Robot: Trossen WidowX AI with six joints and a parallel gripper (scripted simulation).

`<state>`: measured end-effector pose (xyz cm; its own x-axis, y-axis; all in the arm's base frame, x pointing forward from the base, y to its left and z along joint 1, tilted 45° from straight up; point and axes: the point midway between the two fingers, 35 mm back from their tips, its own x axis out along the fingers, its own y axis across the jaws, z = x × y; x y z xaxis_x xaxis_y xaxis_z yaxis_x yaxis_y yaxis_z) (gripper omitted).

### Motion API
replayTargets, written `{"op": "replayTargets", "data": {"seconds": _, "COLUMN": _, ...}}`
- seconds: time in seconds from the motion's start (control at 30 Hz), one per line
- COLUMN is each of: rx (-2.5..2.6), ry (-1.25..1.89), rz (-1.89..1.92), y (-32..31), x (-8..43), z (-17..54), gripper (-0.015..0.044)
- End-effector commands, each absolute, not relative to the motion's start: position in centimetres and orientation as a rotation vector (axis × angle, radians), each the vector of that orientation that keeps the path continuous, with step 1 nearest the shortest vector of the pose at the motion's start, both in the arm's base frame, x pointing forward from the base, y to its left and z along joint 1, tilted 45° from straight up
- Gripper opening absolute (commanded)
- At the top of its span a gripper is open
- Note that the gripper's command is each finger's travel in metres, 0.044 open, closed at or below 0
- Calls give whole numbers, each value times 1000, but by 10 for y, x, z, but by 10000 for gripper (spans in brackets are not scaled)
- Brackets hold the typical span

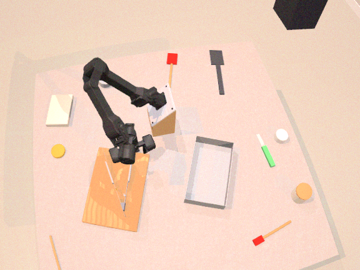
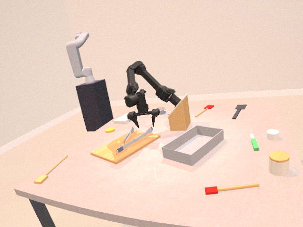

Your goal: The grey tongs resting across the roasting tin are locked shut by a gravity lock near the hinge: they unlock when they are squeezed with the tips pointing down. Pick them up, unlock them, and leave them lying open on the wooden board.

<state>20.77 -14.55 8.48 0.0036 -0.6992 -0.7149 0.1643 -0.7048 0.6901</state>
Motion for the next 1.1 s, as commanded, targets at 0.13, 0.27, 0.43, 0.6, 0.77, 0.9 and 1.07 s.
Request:
{"op": "replayTargets", "data": {"seconds": 0.13, "rx": 1662, "ry": -563, "rz": -1767, "y": -131, "x": 203, "z": 95, "gripper": 440}}
{"op": "replayTargets", "data": {"seconds": 0.27, "rx": 1657, "ry": -555, "rz": -1773, "y": -111, "x": 204, "z": 117, "gripper": 440}}
{"op": "replayTargets", "data": {"seconds": 0.43, "rx": 1657, "ry": -555, "rz": -1773, "y": -109, "x": 204, "z": 119, "gripper": 440}}
{"op": "replayTargets", "data": {"seconds": 0.6, "rx": 1657, "ry": -555, "rz": -1773, "y": -109, "x": 204, "z": 119, "gripper": 440}}
{"op": "replayTargets", "data": {"seconds": 0.77, "rx": 1657, "ry": -555, "rz": -1773, "y": -109, "x": 204, "z": 119, "gripper": 440}}
{"op": "replayTargets", "data": {"seconds": 0.9, "rx": 1657, "ry": -555, "rz": -1773, "y": -109, "x": 204, "z": 119, "gripper": 440}}
{"op": "replayTargets", "data": {"seconds": 1.07, "rx": 1657, "ry": -555, "rz": -1773, "y": -109, "x": 204, "z": 119, "gripper": 440}}
